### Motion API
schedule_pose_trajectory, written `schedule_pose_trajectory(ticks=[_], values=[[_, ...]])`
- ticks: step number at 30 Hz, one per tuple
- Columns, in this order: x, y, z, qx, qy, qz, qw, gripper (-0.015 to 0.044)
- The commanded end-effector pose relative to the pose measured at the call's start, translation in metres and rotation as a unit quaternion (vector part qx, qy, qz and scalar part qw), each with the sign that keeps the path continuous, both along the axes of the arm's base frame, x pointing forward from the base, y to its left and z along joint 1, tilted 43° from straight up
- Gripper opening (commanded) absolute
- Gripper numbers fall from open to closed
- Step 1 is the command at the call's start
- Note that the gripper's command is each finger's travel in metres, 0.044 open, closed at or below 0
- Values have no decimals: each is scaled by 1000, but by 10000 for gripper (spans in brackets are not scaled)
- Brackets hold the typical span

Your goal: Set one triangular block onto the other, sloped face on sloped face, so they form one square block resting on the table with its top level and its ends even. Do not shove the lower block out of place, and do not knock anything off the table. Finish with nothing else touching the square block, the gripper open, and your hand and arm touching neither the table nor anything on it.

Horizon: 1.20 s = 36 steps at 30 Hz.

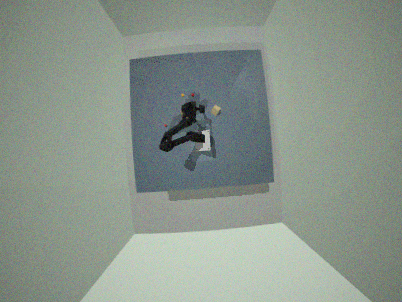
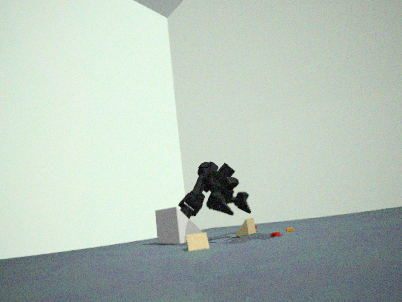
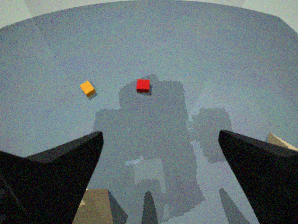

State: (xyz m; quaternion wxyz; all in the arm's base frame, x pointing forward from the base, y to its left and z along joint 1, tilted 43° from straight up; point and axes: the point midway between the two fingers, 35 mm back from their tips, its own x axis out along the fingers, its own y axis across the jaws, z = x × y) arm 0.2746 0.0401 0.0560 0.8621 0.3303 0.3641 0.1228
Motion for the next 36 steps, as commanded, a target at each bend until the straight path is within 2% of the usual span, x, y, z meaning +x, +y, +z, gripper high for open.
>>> schedule_pose_trajectory(ticks=[1, 7, 12, 36], values=[[-19, -41, -35, -16, 60, -59, 996, 440], [-62, -92, -78, -11, 148, -147, 978, 440], [-93, -108, -97, 6, 193, -191, 962, 440], [-44, -105, -143, 4, 195, -190, 962, 440]])
